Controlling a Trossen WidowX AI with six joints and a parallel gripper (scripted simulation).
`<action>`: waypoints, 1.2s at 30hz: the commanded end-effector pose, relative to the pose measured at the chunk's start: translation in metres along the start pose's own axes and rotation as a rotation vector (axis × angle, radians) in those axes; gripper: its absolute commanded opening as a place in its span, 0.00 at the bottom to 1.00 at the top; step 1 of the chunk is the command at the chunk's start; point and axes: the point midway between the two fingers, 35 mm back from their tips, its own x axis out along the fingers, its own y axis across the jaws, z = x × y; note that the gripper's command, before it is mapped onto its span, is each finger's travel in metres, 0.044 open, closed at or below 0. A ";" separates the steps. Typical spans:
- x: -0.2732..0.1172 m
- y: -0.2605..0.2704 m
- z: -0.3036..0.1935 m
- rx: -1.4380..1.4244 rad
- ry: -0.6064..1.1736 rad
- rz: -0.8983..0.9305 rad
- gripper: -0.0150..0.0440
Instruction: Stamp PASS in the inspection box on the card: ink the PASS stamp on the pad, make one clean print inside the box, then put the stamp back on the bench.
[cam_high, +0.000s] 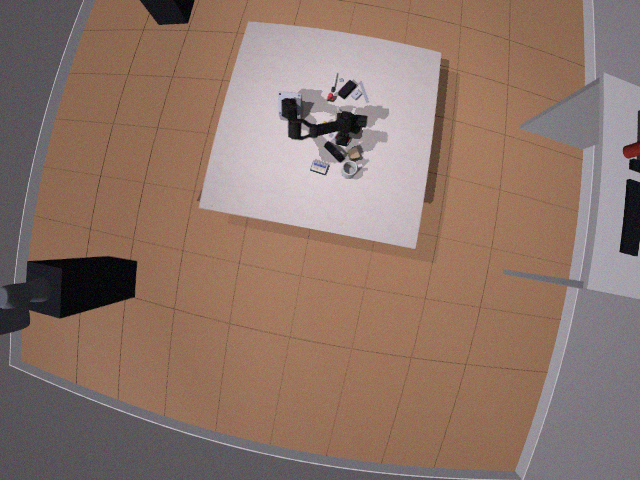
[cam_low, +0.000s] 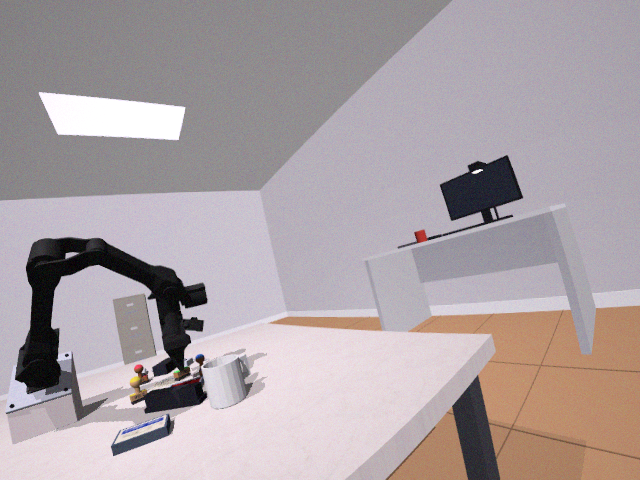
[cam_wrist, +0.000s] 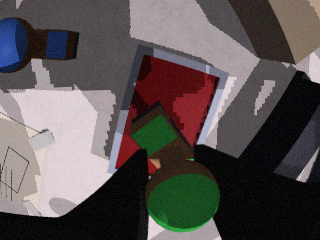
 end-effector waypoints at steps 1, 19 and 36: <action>-0.007 -0.001 0.001 0.008 -0.002 0.000 0.25; -0.036 -0.001 0.000 0.008 -0.002 0.000 0.25; -0.038 0.046 -0.006 0.375 -0.003 0.013 0.25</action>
